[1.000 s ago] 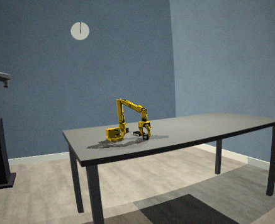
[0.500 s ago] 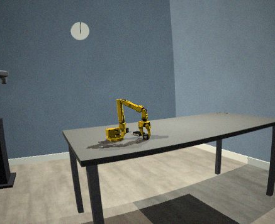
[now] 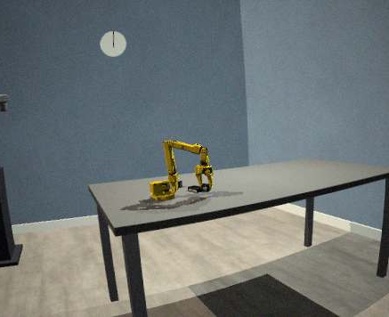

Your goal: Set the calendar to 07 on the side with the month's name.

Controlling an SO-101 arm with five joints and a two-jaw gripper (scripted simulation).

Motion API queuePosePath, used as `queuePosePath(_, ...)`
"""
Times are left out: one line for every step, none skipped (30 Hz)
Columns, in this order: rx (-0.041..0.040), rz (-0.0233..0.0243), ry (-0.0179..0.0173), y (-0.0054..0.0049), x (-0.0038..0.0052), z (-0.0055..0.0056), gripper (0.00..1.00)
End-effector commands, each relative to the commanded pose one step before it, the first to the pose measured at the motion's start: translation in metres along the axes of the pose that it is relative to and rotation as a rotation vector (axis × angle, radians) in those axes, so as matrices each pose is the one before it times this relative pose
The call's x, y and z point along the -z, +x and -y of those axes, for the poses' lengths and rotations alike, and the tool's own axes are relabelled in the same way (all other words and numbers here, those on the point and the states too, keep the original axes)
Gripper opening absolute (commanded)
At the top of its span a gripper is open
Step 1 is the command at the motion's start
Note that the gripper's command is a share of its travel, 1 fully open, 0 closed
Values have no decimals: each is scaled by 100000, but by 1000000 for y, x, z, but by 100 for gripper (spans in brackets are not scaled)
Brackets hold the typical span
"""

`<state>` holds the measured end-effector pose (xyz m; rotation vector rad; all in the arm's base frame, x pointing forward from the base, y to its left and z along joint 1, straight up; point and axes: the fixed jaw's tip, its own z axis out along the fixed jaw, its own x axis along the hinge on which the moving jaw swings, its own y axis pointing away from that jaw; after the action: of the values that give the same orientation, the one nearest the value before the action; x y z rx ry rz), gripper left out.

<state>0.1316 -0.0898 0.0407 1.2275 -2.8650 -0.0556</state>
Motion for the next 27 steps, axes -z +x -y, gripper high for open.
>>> queuePosePath(216,1131,6233,-351,20562,5688,0)
queuePosePath(0,0,0,34,2097,-408,0)
queuePosePath(0,0,0,31,1789,-378,0)
queuePosePath(0,0,0,34,1467,-324,0)
queuePosePath(0,0,0,25,1139,-265,0)
queuePosePath(0,0,0,16,829,-199,0)
queuePosePath(0,0,0,13,543,-131,0)
queuePosePath(0,0,0,9,299,-73,0)
queuePosePath(0,0,0,5,122,-29,0)
queuePosePath(0,0,0,0,18,-5,0)
queuePosePath(0,0,0,0,0,0,0)
queuePosePath(0,0,0,0,0,0,0)
queuePosePath(0,-1,1,1,0,2,0)
queuePosePath(0,0,0,0,0,0,0)
queuePosePath(0,0,0,0,0,0,0)
queuePosePath(0,0,0,0,0,0,0)
queuePosePath(0,0,0,0,0,0,0)
queuePosePath(0,0,0,0,0,0,0)
queuePosePath(0,0,0,0,0,0,0)
queuePosePath(0,0,0,0,0,0,0)
queuePosePath(0,0,0,0,0,0,0)
queuePosePath(0,0,0,0,0,0,0)
queuePosePath(0,0,0,0,0,0,0)
queuePosePath(0,0,0,0,0,0,0)
queuePosePath(0,0,0,0,0,0,0)
queuePosePath(0,0,0,0,0,0,0)
queuePosePath(0,0,0,0,0,0,0)
